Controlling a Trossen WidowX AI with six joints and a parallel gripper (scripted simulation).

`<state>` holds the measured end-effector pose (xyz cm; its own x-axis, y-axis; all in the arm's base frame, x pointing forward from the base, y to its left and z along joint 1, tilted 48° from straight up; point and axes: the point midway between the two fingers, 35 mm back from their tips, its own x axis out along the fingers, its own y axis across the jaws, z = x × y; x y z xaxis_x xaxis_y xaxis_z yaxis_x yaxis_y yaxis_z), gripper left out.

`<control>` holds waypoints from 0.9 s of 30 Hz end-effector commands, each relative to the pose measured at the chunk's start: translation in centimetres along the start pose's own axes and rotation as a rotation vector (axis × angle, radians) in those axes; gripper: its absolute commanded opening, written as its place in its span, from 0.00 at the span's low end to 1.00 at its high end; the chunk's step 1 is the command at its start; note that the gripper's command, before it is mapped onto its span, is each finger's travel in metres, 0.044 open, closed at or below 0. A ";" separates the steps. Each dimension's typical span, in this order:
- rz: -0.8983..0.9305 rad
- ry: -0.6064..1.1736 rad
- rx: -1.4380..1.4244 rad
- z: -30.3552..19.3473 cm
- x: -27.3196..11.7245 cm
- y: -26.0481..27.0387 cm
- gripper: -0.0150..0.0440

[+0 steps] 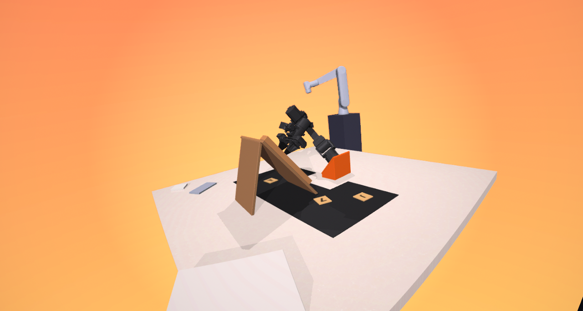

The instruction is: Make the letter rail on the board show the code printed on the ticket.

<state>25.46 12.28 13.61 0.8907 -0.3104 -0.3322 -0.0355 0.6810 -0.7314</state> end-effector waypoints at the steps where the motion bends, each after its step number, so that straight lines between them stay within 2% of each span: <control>1: -0.003 -0.004 0.009 0.2 -0.3 -0.1 0.75; 27: -0.003 -0.004 0.008 0.5 -0.9 -0.2 0.75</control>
<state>24.83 12.66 14.04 0.8908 -0.3091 -0.3330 -0.0376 0.6803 -0.7320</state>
